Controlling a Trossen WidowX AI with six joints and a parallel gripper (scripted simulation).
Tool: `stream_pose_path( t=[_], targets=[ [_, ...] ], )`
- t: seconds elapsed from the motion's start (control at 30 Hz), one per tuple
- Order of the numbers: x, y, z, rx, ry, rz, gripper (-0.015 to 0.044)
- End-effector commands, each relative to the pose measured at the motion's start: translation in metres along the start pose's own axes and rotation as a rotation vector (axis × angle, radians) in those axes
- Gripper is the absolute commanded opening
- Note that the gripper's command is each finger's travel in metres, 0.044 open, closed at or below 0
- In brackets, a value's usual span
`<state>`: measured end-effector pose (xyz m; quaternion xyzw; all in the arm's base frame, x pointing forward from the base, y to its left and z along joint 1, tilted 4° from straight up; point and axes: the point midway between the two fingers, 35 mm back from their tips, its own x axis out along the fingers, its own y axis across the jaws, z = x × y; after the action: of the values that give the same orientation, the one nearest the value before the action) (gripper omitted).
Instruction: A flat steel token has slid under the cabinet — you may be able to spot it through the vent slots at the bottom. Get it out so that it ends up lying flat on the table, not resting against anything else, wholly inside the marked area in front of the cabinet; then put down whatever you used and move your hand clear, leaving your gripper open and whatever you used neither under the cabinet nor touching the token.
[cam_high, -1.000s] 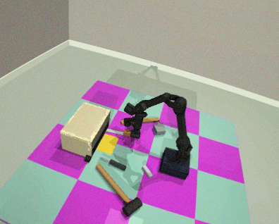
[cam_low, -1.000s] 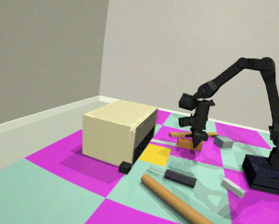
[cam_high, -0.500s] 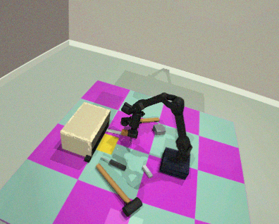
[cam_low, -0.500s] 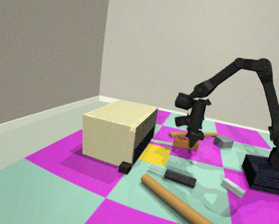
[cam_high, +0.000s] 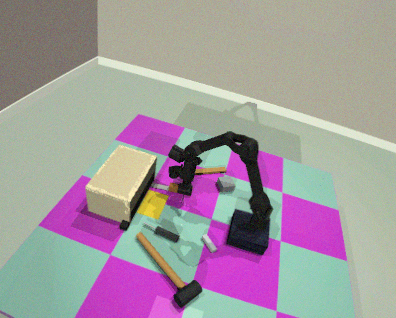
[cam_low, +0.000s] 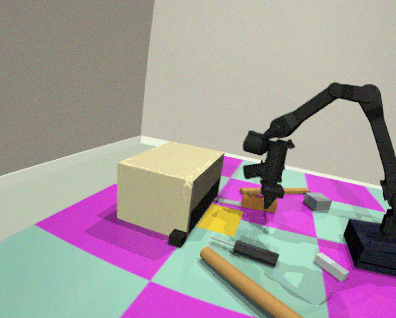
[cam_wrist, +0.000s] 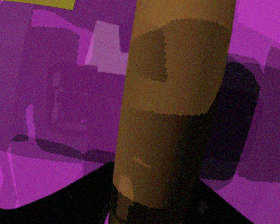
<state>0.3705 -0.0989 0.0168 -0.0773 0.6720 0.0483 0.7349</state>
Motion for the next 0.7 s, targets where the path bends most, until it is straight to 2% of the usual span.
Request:
stream_pose_path(
  t=[0.0, 0.67],
  targets=[
    [0.000, 0.000, 0.007, 0.004, -0.004, -0.002, 0.0000],
    [-0.001, 0.001, 0.027, 0.004, -0.005, -0.002, 0.0000]
  ],
)
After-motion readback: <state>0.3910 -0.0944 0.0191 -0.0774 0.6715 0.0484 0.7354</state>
